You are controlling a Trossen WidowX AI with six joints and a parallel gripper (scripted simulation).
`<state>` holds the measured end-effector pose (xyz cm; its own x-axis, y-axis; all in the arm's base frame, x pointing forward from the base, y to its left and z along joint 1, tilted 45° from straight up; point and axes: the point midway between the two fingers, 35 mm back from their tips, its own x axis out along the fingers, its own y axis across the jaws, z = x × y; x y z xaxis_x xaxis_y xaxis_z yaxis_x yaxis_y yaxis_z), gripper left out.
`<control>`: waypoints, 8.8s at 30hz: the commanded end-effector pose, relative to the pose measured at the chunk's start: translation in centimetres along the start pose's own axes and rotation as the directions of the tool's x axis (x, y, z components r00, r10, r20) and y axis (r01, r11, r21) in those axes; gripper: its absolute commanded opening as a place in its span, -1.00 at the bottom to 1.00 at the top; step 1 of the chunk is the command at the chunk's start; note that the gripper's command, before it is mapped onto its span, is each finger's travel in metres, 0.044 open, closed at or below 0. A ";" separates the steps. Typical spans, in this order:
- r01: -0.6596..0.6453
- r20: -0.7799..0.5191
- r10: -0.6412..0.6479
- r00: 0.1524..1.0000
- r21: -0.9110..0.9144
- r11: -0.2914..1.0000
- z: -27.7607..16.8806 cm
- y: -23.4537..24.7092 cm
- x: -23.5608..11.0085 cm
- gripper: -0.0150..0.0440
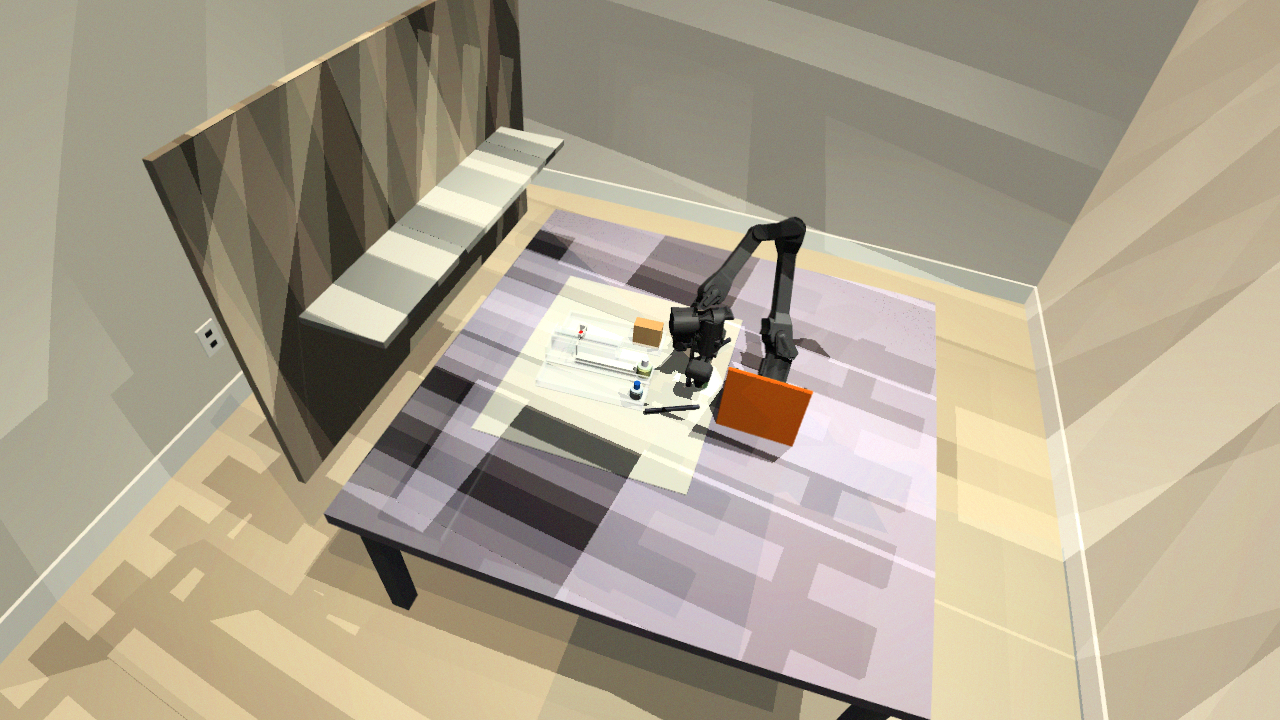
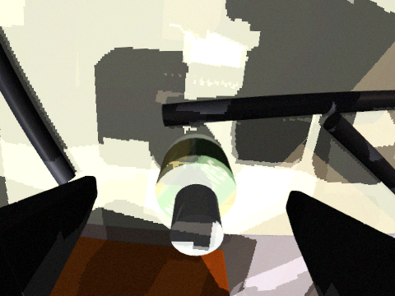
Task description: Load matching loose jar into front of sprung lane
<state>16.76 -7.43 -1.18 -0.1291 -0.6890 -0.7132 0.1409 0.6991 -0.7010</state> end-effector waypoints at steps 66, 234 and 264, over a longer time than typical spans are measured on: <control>0.001 -0.001 -0.001 1.000 -0.057 0.998 8.4 2.0 -5.9 -0.49; 0.006 0.002 -0.006 1.000 -0.064 0.998 15.7 2.7 -2.4 -0.49; 0.006 0.002 -0.006 1.000 -0.064 0.998 16.0 2.8 -2.3 -0.49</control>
<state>32.54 -7.00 -1.52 -0.1460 -0.6896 -0.7093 0.0706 0.7079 -0.7028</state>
